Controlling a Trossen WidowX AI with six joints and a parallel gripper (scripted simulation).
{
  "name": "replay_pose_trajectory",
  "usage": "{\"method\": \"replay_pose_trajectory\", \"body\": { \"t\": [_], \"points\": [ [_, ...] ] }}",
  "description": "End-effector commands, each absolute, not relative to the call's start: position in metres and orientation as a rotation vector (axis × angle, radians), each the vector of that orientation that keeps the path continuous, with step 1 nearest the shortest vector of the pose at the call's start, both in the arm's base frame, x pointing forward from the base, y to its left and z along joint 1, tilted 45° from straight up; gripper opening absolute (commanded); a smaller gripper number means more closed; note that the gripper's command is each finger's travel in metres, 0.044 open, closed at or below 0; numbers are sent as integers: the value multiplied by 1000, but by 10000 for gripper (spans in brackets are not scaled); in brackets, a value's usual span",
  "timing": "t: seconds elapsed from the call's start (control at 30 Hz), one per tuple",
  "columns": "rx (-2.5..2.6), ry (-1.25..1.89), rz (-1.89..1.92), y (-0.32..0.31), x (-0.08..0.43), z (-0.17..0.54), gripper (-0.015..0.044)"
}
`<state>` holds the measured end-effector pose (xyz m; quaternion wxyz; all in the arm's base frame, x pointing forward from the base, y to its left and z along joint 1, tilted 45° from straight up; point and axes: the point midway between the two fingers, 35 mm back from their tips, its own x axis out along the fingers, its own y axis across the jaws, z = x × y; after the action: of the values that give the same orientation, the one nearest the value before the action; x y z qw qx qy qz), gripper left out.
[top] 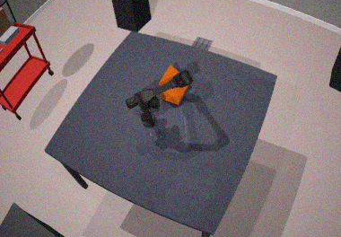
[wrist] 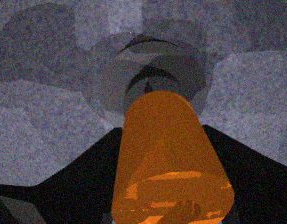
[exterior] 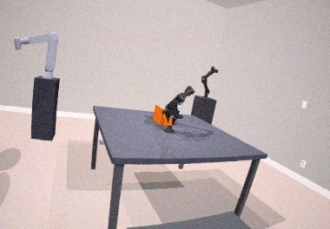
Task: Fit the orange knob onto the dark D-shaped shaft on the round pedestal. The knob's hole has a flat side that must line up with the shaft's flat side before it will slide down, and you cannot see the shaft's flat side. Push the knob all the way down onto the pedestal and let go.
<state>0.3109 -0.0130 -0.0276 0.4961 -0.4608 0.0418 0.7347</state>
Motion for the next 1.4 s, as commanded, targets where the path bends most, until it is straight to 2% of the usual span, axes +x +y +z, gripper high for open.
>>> {"method": "replay_pose_trajectory", "body": {
  "t": [0.0, 0.83, 1.07, 1.37],
  "points": [
    [-1134, 80, 1784, -13, 311, -29, 0],
    [-1134, 80, 1784, -15, 311, -26, 0],
    [-1275, -100, 1823, -14, 312, -28, 0],
    [-1282, -109, 1824, -13, 310, -28, 0]
  ]
}}
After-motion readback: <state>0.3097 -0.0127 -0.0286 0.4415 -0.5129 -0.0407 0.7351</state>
